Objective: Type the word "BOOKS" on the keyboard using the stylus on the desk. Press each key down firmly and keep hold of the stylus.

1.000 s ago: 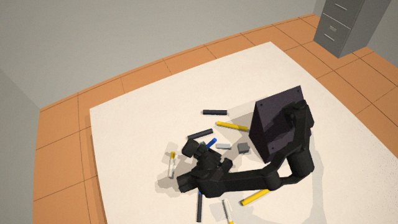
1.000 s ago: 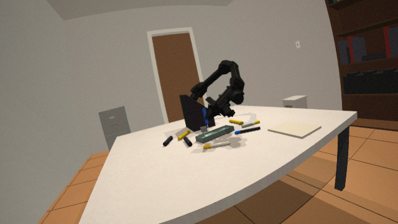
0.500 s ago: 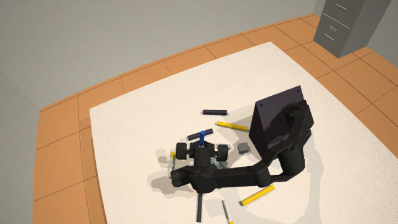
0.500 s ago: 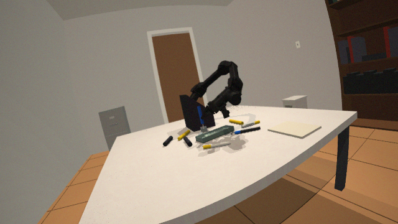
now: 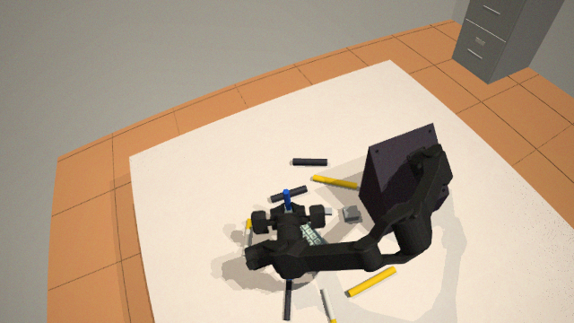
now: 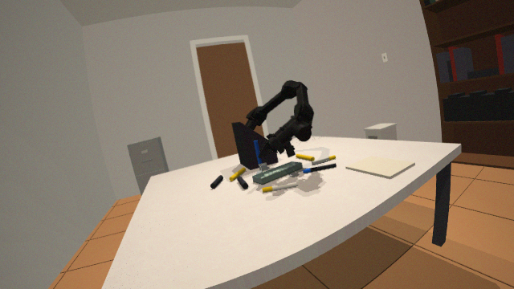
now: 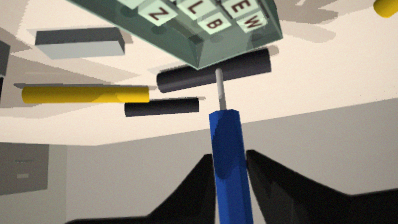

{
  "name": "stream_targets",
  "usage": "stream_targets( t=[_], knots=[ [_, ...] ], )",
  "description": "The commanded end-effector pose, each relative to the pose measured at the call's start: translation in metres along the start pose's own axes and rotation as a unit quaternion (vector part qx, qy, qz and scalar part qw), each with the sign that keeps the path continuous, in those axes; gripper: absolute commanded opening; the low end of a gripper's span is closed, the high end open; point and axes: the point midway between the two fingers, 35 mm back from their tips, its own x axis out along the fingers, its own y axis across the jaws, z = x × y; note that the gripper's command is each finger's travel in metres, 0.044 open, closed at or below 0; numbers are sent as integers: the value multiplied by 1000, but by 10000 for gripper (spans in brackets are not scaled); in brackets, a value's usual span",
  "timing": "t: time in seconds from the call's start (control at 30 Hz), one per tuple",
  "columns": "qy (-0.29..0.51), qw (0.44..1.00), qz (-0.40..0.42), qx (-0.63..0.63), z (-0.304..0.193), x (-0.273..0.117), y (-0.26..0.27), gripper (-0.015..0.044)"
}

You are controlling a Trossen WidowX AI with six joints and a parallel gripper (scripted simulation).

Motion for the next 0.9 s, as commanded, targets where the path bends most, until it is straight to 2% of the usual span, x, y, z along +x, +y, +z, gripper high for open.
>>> stream_targets(
  t=[0.0,0.63,0.73,0.87],
  knots=[
    [-1,1000,-1,1,13,7,0,0],
    [-1,1000,-1,1,13,7,0,0],
    [-1,1000,-1,1,13,6,-2,79],
    [-1,1000,-1,1,14,4,-6,81]
  ],
)
